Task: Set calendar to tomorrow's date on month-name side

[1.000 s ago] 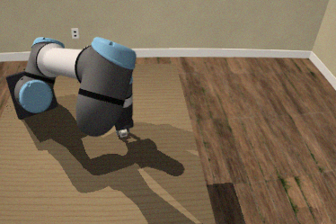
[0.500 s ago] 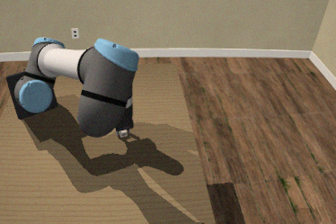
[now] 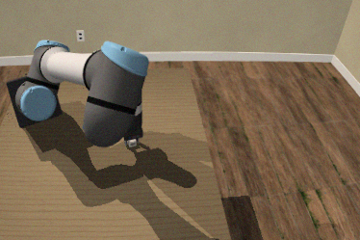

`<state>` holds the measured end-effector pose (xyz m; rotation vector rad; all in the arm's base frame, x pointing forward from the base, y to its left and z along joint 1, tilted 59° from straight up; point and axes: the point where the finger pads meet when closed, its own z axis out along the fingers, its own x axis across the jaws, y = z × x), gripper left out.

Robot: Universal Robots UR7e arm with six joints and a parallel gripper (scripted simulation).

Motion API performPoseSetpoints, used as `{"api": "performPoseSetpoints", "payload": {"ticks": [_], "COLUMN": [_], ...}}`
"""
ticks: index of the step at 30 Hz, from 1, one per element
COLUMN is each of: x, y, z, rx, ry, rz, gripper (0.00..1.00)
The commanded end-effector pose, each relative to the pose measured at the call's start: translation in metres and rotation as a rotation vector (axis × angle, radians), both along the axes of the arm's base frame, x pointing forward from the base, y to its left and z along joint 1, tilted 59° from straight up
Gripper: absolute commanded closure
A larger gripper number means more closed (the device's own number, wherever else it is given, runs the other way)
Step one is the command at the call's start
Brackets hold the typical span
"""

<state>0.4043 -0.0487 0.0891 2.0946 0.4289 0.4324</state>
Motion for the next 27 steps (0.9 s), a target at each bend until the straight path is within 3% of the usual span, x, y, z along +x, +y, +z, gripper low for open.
{"api": "performPoseSetpoints", "payload": {"ticks": [1, 10, 11, 27], "x": [0.0000, 0.0000, 0.0000, 0.0000], "y": [0.0002, 0.0002, 0.0002, 0.0002], "z": [0.0002, 0.0002, 0.0002, 0.0002], "rx": [0.000, 0.000, 0.000, 0.000], "ry": [-0.001, -0.001, -0.001, -0.001], "rz": [0.001, 0.001, 0.001, 0.001], "gripper": [0.13, 0.13, 0.43, 0.43]}}
